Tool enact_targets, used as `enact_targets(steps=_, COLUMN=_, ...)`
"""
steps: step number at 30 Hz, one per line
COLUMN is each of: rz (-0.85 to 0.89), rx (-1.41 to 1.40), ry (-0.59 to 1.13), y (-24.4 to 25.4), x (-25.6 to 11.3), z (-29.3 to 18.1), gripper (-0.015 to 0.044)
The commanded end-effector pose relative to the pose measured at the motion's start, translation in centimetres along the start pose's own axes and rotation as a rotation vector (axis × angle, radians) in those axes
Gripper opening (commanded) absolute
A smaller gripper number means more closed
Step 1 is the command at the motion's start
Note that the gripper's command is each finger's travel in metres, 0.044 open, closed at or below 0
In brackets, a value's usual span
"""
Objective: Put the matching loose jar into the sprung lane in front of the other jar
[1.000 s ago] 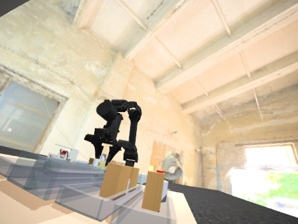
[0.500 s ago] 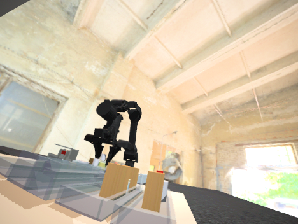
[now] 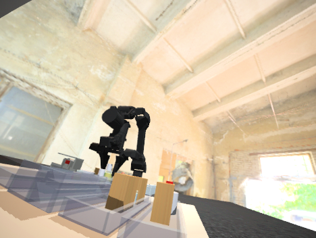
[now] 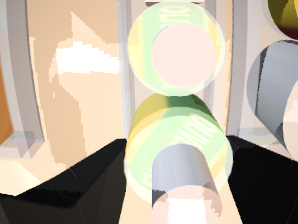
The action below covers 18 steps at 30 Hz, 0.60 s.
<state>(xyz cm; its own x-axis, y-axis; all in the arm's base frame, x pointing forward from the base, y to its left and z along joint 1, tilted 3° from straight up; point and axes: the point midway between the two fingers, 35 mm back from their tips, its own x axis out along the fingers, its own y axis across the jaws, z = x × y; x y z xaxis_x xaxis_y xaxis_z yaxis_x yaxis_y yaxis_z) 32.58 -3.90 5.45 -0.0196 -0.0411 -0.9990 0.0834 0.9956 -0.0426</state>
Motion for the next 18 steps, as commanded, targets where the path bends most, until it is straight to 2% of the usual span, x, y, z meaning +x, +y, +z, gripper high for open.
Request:
enact_targets(steps=1, rz=-0.003, rx=0.001, ry=-0.025, y=-0.06, x=-0.21, z=0.7, gripper=0.0)
enact_targets(steps=18, rz=-0.003, rx=0.001, ry=-0.025, y=-0.06, x=-0.31, z=0.91, gripper=0.0)
